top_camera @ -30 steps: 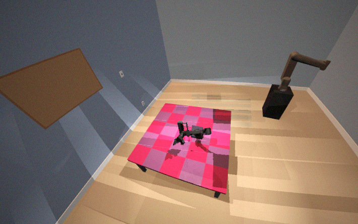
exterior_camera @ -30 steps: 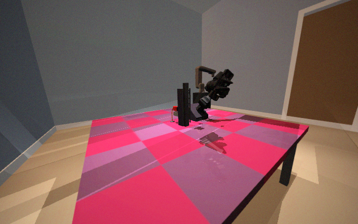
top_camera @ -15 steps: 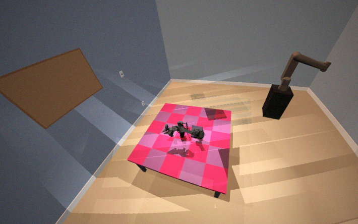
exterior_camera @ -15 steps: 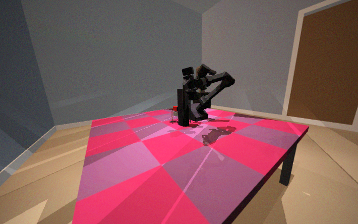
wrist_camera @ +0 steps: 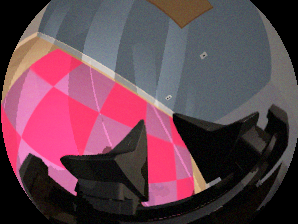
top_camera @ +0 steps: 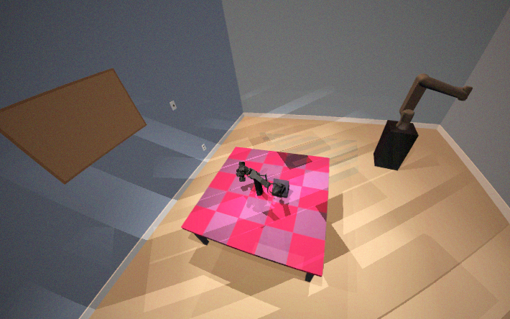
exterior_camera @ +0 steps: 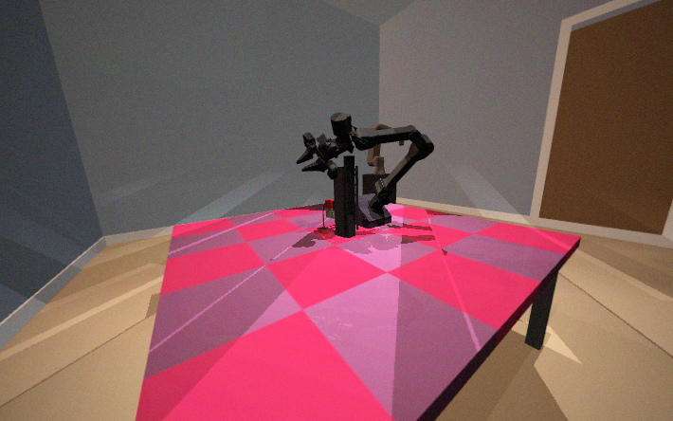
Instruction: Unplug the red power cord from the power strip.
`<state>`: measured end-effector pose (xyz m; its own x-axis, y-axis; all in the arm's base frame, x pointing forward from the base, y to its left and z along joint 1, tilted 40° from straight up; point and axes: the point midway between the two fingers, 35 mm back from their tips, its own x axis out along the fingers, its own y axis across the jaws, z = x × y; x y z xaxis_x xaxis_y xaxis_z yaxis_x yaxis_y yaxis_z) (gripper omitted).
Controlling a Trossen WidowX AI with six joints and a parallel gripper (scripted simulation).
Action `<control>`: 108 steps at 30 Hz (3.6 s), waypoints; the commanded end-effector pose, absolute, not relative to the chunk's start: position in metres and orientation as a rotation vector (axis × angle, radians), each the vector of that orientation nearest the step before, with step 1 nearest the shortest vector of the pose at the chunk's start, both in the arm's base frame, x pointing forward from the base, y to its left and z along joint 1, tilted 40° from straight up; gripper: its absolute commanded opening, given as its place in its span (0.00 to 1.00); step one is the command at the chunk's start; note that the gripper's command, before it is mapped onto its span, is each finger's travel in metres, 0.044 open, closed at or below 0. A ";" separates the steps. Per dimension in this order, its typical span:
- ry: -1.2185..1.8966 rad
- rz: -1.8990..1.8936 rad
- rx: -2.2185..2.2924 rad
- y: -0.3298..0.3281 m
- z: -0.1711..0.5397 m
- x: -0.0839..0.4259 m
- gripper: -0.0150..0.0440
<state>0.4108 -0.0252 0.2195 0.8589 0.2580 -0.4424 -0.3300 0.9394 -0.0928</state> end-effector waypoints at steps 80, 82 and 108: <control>1.816 -0.570 1.433 -0.045 0.037 0.259 0.29; 1.816 -0.570 1.433 -0.046 0.037 0.259 0.25; 1.810 -0.571 1.434 -0.076 0.015 0.272 0.25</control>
<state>0.2644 -0.0516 0.0259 -0.1262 0.6669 -0.7344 0.9542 0.2840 0.0939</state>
